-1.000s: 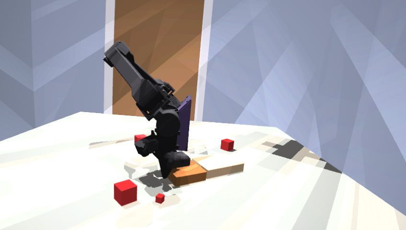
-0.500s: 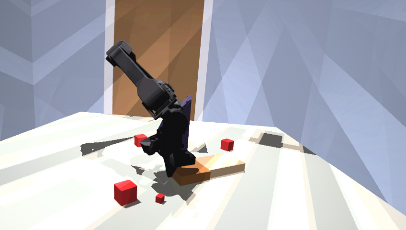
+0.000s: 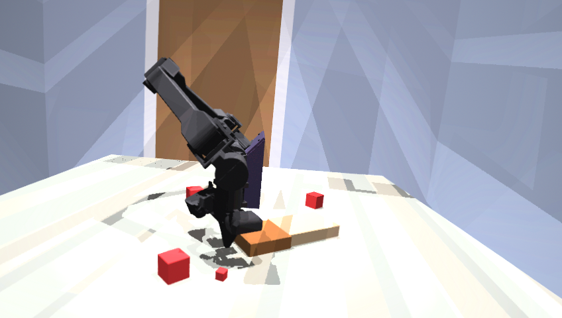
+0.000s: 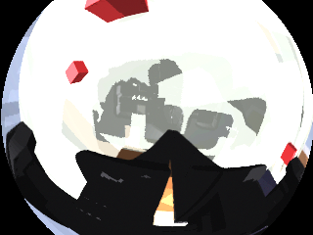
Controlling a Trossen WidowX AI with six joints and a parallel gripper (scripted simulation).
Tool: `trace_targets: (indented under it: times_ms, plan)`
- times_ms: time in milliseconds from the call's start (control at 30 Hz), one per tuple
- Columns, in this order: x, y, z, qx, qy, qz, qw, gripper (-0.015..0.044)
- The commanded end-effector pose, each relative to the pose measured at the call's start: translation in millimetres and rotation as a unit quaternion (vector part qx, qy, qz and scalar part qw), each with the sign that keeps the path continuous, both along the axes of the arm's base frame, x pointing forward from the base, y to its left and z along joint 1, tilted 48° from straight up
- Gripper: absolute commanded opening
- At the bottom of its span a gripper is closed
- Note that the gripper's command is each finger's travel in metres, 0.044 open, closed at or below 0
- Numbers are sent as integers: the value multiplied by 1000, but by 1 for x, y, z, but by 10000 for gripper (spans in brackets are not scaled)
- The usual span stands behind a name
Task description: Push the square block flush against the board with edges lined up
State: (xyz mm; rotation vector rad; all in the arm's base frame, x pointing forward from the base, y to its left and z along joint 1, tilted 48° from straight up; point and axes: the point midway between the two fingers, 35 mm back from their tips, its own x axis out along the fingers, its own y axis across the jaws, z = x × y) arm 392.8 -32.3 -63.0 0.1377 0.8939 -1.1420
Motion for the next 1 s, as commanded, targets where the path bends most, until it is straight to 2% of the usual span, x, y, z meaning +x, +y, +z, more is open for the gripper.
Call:
trace_targets:
  times_ms: [0, 533, 733, 967]
  plan:
    - [5, -2, 5, 2, -1, 2, 1000, 0]
    - [18, -15, 21, 0, -1, 2, 1000, 0]
    - [7, 28, 55, 1, -1, 2, 1000, 0]
    - [10, 32, 49, -3, 16, 26, 1000, 0]
